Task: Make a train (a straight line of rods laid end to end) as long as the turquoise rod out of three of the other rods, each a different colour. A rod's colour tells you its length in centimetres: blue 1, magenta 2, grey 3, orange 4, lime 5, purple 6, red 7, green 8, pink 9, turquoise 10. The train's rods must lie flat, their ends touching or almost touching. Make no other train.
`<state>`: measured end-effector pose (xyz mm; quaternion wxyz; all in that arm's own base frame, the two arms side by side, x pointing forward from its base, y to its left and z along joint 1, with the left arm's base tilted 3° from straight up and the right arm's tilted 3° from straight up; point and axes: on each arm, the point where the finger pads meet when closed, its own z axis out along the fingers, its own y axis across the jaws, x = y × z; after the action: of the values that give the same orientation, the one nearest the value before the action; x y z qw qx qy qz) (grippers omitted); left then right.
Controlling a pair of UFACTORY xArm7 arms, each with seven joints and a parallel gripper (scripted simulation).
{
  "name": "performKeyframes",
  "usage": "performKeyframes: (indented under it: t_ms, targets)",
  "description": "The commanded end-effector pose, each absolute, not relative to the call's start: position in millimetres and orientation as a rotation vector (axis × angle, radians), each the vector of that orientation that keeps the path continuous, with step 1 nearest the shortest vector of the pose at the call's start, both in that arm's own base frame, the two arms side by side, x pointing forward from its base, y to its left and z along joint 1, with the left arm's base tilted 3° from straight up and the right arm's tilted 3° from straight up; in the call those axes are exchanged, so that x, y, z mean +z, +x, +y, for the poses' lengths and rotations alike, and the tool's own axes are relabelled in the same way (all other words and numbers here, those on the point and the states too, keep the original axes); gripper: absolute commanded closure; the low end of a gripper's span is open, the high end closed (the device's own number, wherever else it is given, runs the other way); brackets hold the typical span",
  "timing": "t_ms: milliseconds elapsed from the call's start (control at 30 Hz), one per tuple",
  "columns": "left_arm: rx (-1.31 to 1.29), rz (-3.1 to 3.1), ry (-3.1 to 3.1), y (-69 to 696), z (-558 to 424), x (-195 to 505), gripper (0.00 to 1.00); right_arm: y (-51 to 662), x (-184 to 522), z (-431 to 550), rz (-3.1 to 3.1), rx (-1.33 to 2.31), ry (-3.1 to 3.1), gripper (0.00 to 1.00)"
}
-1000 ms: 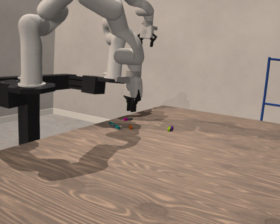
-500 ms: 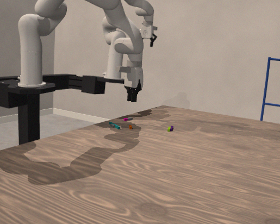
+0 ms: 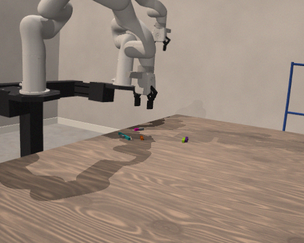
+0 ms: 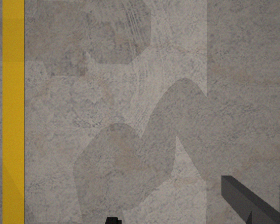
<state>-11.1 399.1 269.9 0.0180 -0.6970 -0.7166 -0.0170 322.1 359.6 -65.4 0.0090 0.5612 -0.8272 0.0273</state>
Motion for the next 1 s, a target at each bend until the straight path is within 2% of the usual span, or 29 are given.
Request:
performKeyframes:
  t_ms: [0,467,967]
  targets:
    - [-0.059,-2.224,-2.163,-11,400,272,0.00,323,-64,361,-2.587,0.084,1.755,0.00]
    - [-0.059,-2.224,-2.163,-11,400,272,0.00,342,-67,357,-2.733,0.087,1.509,0.00]
    - [-0.059,-2.224,-2.163,-11,400,272,0.00,407,-78,338,-3.066,0.100,0.570,0.00]
